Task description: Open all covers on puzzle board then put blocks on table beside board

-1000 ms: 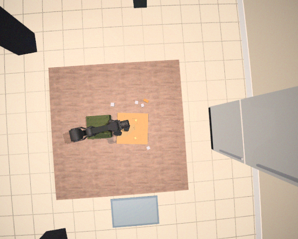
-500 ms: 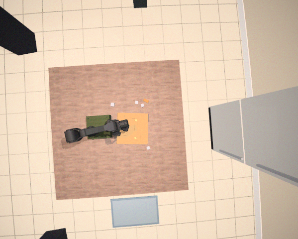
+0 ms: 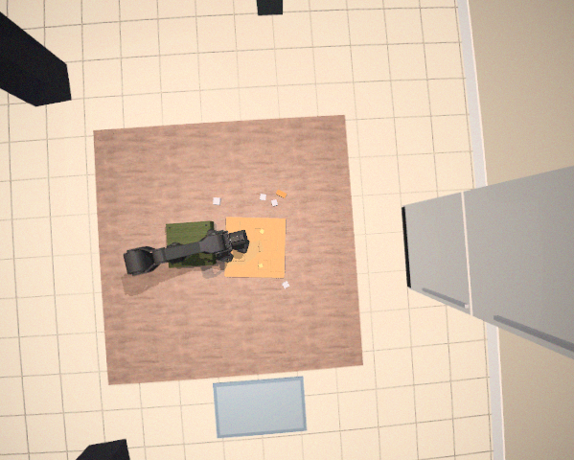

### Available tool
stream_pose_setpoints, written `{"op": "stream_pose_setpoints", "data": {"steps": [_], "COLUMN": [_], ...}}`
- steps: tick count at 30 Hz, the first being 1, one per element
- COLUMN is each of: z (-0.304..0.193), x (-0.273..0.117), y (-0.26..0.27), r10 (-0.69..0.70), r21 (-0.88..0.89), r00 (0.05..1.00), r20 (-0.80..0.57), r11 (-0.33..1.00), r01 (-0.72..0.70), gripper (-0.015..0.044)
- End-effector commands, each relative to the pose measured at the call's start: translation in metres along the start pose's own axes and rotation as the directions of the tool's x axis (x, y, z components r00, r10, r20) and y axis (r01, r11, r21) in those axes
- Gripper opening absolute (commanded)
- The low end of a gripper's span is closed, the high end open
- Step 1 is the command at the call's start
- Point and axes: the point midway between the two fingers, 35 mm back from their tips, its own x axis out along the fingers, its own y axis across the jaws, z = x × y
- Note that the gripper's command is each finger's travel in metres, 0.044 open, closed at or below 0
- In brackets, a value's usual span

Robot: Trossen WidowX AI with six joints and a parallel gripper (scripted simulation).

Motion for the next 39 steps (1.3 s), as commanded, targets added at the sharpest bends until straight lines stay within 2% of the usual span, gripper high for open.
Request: {"op": "stream_pose_setpoints", "data": {"steps": [1, 39], "z": [0.0032, 0.0033], "x": [0.0151, 0.0227], "y": [-0.0037, -0.0041], "r10": [-0.018, -0.018], "r21": [0.003, 0.003], "r00": [1.0, 1.0], "r20": [0.016, 0.016], "r11": [1.0, 1.0], "r01": [0.018, 0.018], "gripper": [0.0144, 0.0144]}}
